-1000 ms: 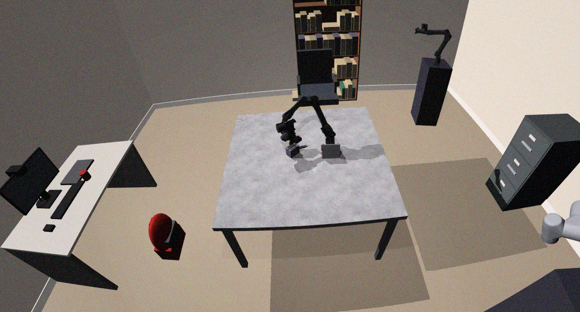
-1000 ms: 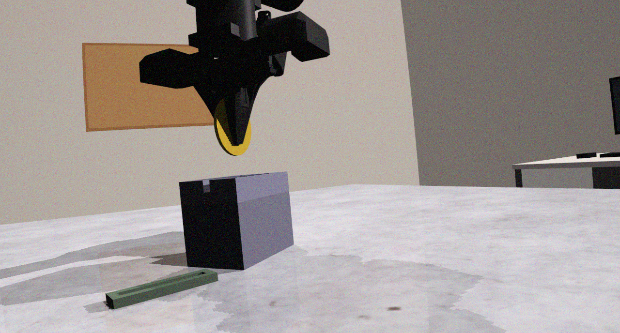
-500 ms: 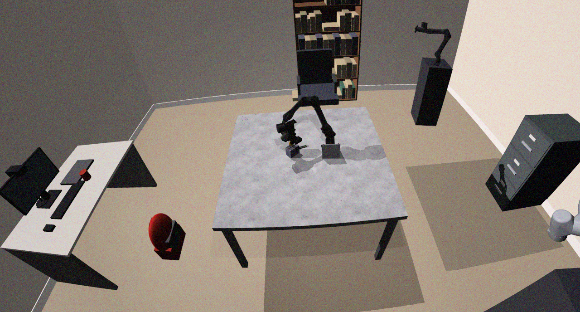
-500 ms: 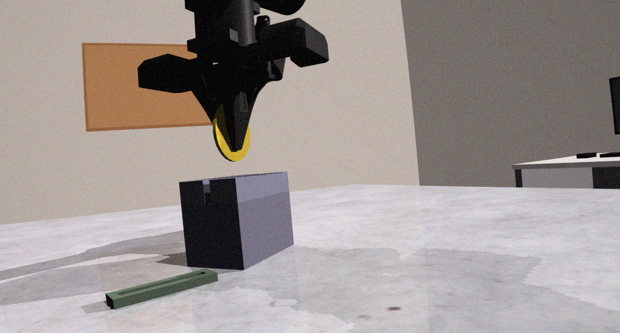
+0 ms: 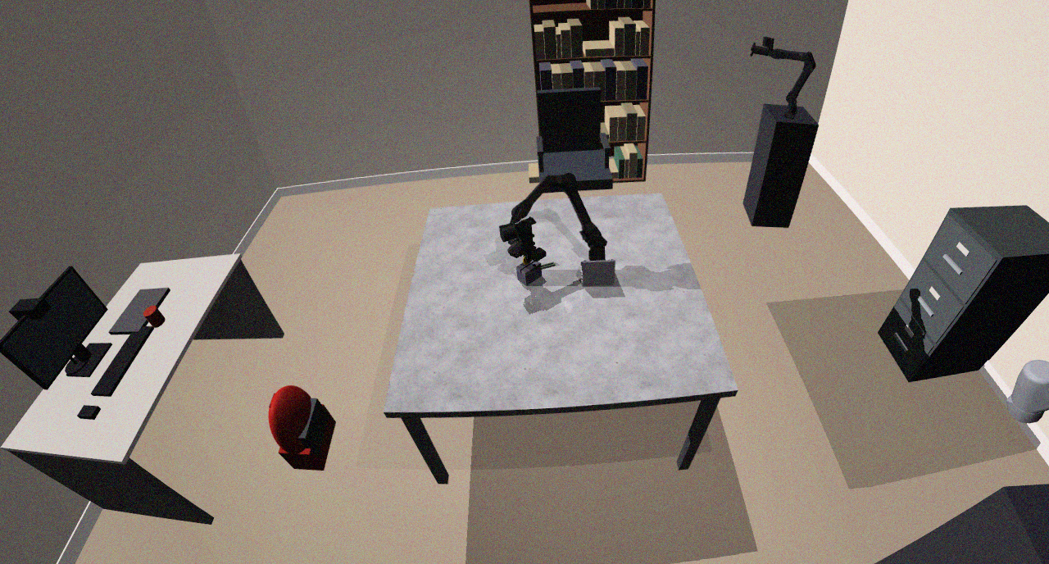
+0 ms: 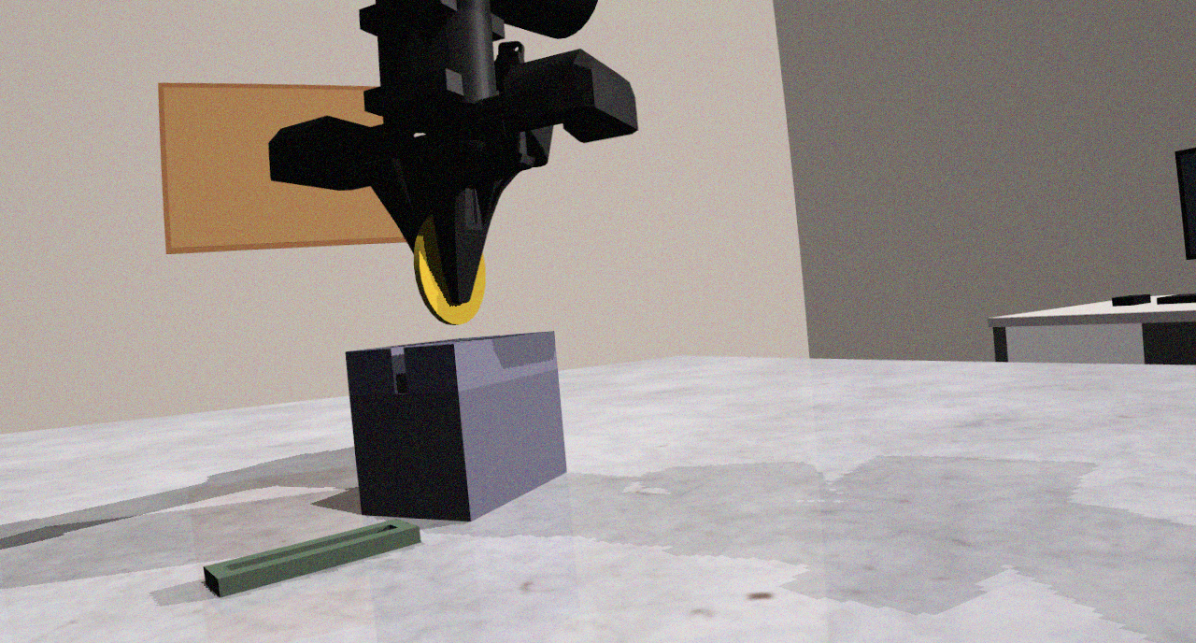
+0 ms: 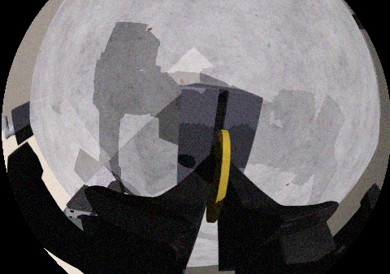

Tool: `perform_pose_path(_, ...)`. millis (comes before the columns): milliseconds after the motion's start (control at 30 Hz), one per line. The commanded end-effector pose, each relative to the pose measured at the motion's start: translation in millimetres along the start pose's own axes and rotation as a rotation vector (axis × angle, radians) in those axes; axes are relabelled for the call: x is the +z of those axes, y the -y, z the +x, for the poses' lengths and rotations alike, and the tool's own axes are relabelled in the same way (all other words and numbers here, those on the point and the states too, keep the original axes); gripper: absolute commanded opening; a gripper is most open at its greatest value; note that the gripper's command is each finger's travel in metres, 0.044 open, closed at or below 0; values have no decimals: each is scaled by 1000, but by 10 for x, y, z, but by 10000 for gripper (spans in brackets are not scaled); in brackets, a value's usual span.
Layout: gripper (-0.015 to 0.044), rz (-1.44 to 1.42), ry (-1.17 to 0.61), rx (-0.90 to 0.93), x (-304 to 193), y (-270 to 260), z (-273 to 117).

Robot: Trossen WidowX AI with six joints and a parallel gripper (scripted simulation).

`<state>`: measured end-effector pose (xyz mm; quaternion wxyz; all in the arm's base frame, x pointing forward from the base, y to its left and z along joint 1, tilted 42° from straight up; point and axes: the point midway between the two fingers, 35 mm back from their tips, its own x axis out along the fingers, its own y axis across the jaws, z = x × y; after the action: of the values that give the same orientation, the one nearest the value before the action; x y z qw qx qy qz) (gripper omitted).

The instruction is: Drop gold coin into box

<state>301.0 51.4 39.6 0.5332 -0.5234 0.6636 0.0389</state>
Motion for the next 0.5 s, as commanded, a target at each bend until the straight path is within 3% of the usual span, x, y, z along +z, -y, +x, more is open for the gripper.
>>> perform_pose_path(0, 0, -8, -5, -3, -13, -7, 29)
perform_pose_path(367, 0, -8, -5, -4, -17, -9, 73)
perform_pose_path(467, 79, -2, 0, 0, -5, -6, 48)
